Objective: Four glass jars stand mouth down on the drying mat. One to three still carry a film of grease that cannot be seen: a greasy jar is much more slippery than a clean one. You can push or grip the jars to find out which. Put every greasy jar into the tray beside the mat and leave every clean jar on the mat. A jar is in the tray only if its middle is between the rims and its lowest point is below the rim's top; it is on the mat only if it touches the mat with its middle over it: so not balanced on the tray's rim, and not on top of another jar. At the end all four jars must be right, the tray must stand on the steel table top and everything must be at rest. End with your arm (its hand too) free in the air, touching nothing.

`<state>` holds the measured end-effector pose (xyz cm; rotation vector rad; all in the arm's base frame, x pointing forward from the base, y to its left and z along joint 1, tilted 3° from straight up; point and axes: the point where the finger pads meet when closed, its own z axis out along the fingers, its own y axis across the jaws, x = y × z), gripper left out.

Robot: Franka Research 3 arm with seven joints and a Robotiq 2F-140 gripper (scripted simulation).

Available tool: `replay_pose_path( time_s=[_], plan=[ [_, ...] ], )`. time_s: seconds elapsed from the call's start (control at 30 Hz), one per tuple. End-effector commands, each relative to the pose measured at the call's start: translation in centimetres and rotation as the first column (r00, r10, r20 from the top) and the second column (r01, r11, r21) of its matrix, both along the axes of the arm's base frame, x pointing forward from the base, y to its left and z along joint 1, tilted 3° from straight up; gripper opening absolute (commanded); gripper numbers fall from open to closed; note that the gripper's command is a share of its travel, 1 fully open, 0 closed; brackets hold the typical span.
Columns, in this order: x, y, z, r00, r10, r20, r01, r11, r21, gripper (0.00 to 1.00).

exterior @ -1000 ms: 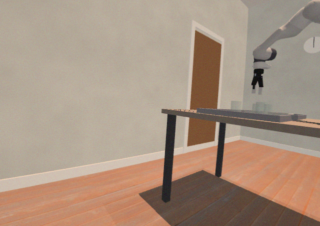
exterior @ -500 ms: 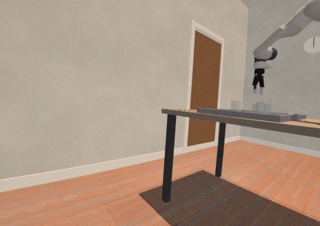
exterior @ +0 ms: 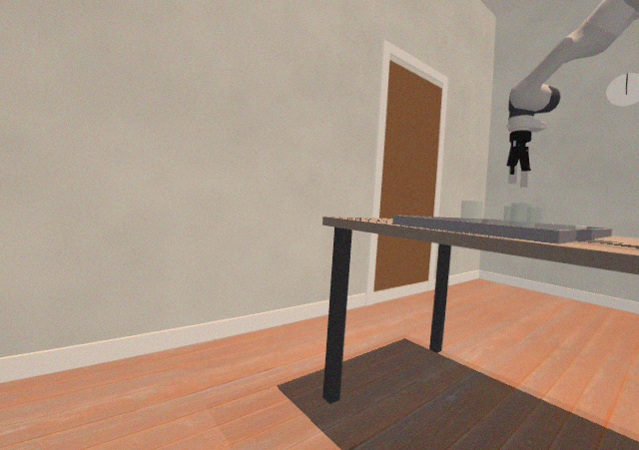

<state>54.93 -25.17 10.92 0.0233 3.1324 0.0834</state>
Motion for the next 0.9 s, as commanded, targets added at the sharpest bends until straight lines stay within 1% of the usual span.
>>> replay_pose_path(
  time_s=[0.0,0.27,0.33,0.83,0.87],
  plan=[
    [-0.1,2.5,0.4,0.999,-0.037,0.026,0.038,0.999,-0.008,1.00],
    [-2.3,8.6,0.6,0.999,-0.037,0.026,0.038,0.999,-0.008,1.00],
    [-2.3,8.6,0.6,0.999,-0.037,0.026,0.038,0.999,-0.008,1.00],
    [-6.4,20.2,1.0,0.999,-0.037,0.026,0.038,0.999,-0.008,1.00],
    [-6.4,20.2,1.0,0.999,-0.037,0.026,0.038,0.999,-0.008,1.00]
  ],
)
